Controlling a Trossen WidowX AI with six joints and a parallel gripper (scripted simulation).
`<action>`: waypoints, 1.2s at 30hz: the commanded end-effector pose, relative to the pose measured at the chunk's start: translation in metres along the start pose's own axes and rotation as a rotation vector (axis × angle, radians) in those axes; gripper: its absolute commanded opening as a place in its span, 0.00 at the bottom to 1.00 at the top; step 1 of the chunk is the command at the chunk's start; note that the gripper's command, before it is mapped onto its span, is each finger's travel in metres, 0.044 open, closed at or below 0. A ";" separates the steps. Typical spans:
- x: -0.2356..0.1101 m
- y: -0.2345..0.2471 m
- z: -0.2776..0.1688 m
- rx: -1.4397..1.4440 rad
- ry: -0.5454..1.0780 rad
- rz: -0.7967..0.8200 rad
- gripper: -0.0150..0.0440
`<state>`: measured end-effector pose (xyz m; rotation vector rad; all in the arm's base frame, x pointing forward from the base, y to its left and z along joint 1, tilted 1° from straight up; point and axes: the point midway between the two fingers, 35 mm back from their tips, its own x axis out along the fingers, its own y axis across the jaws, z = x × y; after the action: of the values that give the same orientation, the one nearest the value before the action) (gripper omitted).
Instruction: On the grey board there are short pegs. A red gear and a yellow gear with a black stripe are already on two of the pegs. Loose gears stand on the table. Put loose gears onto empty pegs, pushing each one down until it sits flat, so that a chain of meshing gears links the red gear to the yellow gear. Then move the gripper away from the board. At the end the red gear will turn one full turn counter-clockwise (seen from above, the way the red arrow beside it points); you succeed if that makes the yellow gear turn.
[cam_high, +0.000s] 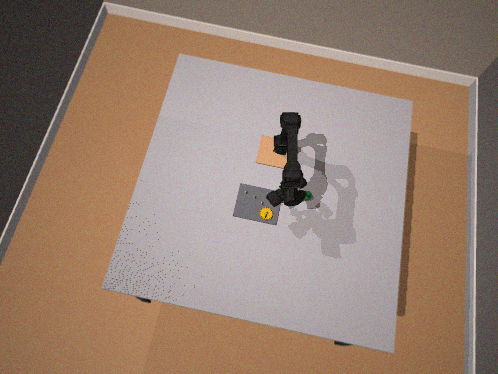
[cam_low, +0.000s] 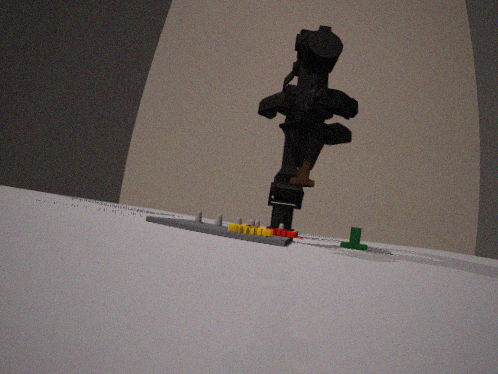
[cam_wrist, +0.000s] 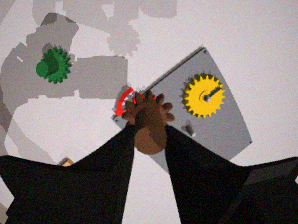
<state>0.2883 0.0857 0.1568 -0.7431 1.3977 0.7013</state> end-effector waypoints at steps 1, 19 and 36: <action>0.005 -0.004 -0.008 -0.006 0.005 0.001 0.25; 0.027 -0.023 -0.045 -0.014 0.013 0.004 0.25; 0.036 -0.031 -0.067 -0.019 0.016 0.007 0.25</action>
<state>0.2759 0.0141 0.1192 -0.7598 1.4110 0.7095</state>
